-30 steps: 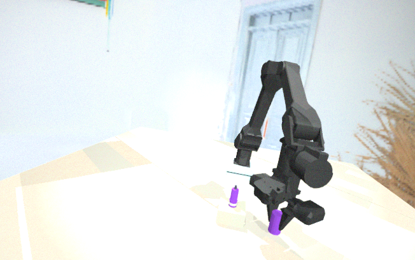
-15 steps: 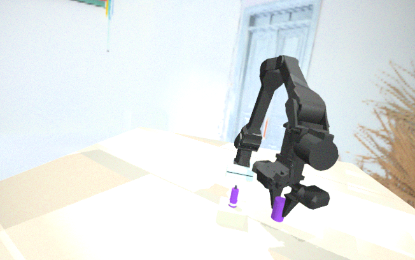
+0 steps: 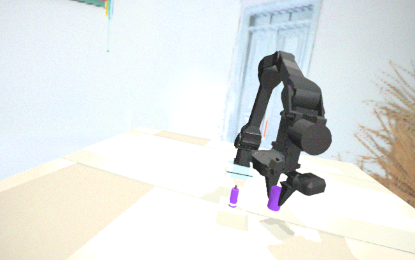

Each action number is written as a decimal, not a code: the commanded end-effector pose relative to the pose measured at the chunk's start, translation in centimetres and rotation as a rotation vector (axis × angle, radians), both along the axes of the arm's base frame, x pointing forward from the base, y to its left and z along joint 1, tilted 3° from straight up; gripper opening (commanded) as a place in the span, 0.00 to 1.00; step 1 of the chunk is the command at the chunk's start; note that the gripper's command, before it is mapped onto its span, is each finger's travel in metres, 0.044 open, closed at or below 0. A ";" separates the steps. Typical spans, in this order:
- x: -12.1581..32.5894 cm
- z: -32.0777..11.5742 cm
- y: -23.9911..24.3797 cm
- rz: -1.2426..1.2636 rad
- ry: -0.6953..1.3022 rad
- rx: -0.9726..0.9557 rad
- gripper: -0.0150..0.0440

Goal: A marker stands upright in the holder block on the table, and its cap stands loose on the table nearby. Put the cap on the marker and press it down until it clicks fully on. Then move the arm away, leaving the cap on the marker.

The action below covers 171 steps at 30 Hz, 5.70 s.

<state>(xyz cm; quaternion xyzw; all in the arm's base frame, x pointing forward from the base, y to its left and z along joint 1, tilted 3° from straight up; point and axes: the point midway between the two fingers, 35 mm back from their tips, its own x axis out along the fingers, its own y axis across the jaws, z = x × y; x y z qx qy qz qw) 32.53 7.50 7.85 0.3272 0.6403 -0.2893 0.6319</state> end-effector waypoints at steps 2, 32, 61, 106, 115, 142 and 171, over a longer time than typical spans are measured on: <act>0.0 1.1 -1.9 0.000 -0.010 0.002 0.25; -1.8 4.0 -10.0 0.000 -0.008 -0.004 0.25; -1.6 0.0 -9.8 0.000 -0.008 -0.004 0.25; -1.7 -1.6 -9.7 0.003 -0.009 -0.005 0.97; -1.7 4.9 -10.1 0.003 -0.009 -0.006 1.00; -2.0 4.8 -10.3 0.904 -0.054 -0.019 0.25; -2.0 2.2 -10.2 0.904 -0.054 -0.019 0.25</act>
